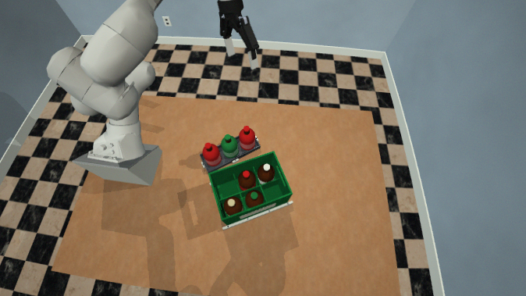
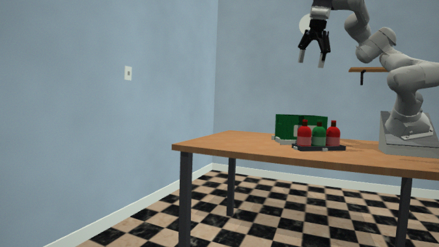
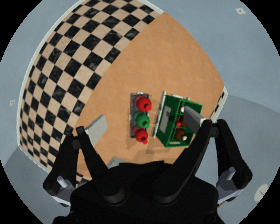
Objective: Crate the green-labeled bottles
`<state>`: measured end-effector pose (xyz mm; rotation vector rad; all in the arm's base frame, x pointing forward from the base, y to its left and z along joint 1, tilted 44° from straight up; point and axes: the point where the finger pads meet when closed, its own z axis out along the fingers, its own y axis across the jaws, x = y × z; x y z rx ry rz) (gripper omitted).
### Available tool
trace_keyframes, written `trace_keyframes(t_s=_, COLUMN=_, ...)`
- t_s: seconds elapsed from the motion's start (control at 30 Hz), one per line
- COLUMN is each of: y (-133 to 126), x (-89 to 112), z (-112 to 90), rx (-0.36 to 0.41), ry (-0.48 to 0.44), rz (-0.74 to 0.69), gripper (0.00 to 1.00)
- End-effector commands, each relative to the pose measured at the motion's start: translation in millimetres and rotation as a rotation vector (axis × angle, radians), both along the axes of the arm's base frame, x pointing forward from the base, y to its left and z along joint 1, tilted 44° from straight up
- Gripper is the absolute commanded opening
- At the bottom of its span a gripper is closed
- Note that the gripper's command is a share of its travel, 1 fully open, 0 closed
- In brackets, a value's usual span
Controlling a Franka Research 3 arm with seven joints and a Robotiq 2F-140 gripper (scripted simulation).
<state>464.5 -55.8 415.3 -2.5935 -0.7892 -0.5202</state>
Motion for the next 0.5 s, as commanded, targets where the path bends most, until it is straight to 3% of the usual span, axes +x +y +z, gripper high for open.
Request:
trace_keyframes(t_s=0.0, y=0, x=5, z=2, rx=-0.002, ry=-0.076, rz=0.106, gripper=1.0)
trace_keyframes(t_s=0.03, y=0, x=5, z=2, rx=-0.002, ry=-0.076, rz=0.106, gripper=1.0)
trace_keyframes(t_s=0.07, y=-22, x=23, z=-20, rx=0.026, ry=-0.086, rz=0.144, gripper=1.0)
trace_keyframes(t_s=0.3, y=-22, x=23, z=-20, rx=0.026, ry=-0.086, rz=0.144, gripper=1.0)
trace_keyframes(t_s=0.33, y=-42, x=39, z=-44, rx=0.052, ry=-0.097, rz=0.178, gripper=1.0)
trace_keyframes(t_s=0.47, y=-42, x=39, z=-44, rx=0.052, ry=-0.097, rz=0.178, gripper=1.0)
